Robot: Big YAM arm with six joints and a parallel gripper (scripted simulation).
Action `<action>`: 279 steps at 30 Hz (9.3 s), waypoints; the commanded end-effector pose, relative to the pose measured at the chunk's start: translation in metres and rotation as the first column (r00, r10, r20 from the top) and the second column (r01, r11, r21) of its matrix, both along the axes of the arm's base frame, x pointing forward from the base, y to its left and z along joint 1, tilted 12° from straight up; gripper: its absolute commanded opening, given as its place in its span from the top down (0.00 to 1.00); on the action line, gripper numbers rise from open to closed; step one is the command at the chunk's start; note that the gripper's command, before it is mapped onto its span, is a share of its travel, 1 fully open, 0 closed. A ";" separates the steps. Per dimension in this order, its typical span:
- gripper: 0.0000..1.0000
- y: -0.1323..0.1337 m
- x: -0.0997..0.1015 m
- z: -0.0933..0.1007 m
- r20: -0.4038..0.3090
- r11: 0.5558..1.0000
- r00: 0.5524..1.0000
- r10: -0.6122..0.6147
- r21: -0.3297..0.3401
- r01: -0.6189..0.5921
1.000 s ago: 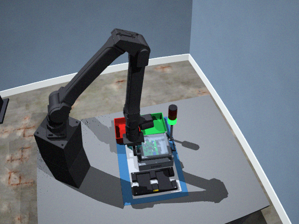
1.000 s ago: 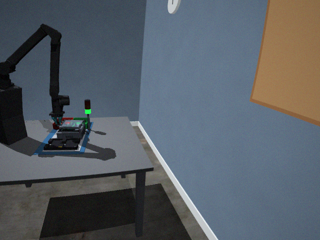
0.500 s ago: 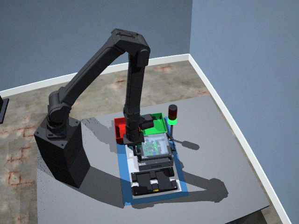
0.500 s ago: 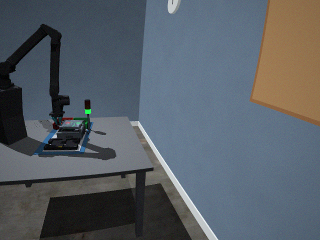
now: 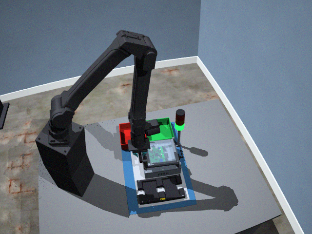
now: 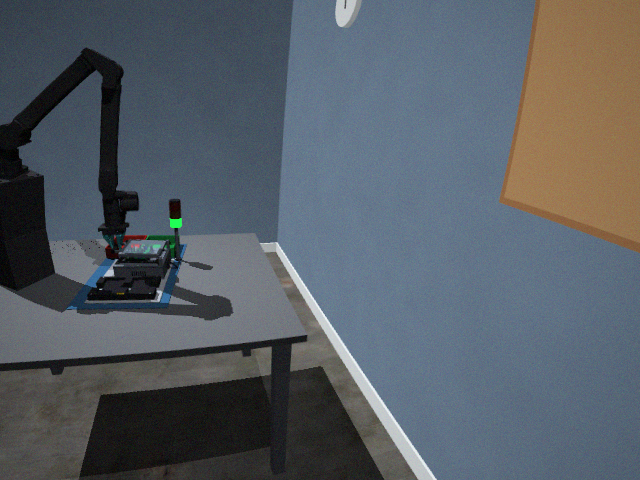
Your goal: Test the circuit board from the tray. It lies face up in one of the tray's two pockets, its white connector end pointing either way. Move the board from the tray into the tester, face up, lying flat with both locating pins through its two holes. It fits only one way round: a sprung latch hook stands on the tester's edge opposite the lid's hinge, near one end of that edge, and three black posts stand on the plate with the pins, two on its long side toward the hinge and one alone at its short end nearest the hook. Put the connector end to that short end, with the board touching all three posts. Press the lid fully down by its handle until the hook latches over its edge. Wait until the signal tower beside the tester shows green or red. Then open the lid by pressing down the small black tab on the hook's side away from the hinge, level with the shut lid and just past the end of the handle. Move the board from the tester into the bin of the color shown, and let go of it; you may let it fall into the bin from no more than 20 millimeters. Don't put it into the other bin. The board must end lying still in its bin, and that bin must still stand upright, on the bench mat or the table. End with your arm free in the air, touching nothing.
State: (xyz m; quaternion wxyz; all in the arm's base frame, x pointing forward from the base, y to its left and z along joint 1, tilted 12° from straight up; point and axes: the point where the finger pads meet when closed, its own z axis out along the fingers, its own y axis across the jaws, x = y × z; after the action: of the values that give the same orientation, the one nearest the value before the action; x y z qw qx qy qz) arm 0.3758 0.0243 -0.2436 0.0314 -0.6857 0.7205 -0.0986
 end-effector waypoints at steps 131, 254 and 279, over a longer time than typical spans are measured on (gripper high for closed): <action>1.00 0.007 -0.003 0.026 0.002 1.000 1.000 0.004 0.003 -0.004; 1.00 0.009 0.113 0.203 0.072 1.000 0.997 -0.001 0.005 0.000; 1.00 0.009 0.113 0.203 0.072 1.000 0.997 -0.001 0.005 0.000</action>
State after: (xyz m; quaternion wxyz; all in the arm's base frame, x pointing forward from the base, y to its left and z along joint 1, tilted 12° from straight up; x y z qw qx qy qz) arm 0.4214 0.0356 -0.0911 -0.0065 -0.6902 0.7206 -0.0663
